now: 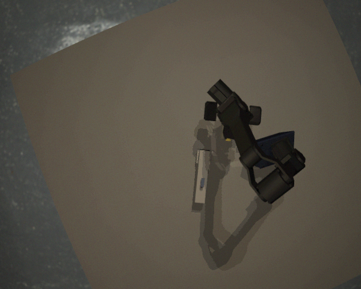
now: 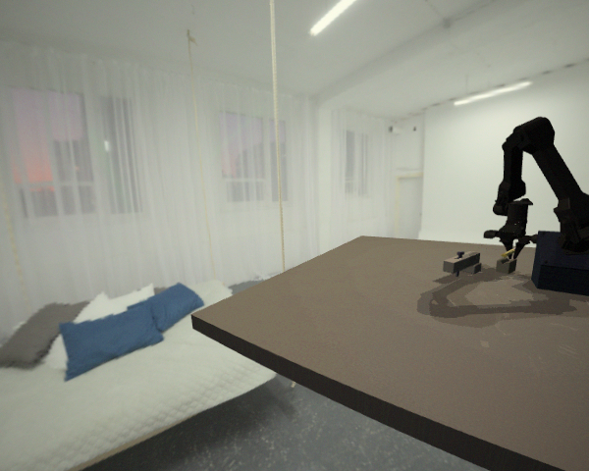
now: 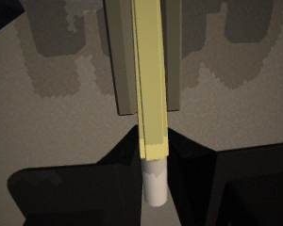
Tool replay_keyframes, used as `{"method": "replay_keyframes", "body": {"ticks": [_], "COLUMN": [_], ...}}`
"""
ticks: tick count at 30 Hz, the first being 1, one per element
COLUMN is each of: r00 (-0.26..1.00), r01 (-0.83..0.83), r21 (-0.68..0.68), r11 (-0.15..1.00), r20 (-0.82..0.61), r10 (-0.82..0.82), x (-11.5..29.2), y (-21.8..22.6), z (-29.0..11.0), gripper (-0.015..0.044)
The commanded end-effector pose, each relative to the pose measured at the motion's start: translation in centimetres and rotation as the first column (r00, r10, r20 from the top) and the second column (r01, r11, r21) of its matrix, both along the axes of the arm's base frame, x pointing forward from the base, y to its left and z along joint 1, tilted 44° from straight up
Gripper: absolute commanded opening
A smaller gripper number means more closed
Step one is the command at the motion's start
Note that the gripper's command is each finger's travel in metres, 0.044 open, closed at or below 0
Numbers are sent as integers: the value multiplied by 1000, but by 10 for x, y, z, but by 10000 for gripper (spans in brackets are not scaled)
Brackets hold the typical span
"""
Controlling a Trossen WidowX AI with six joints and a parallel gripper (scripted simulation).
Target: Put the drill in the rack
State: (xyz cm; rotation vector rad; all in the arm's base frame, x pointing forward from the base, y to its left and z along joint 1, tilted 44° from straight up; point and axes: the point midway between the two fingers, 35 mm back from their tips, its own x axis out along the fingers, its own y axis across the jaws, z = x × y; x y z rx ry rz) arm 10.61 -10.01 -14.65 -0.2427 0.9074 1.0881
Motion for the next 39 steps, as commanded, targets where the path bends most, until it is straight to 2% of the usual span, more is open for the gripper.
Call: {"method": "replay_keyframes", "body": {"ticks": [1, 23, 39], "r00": [1000, 1000, 1000], "r01": [7, 7, 3], "r21": [1, 2, -1], "r11": [1000, 1000, 1000], "r20": [2, 2, 3], "r10": [-7, -7, -3], "x": [1, 5, 4], "y": [2, 18, 14], "z": [-3, -19, -17], "gripper": [0, 0, 420]}}
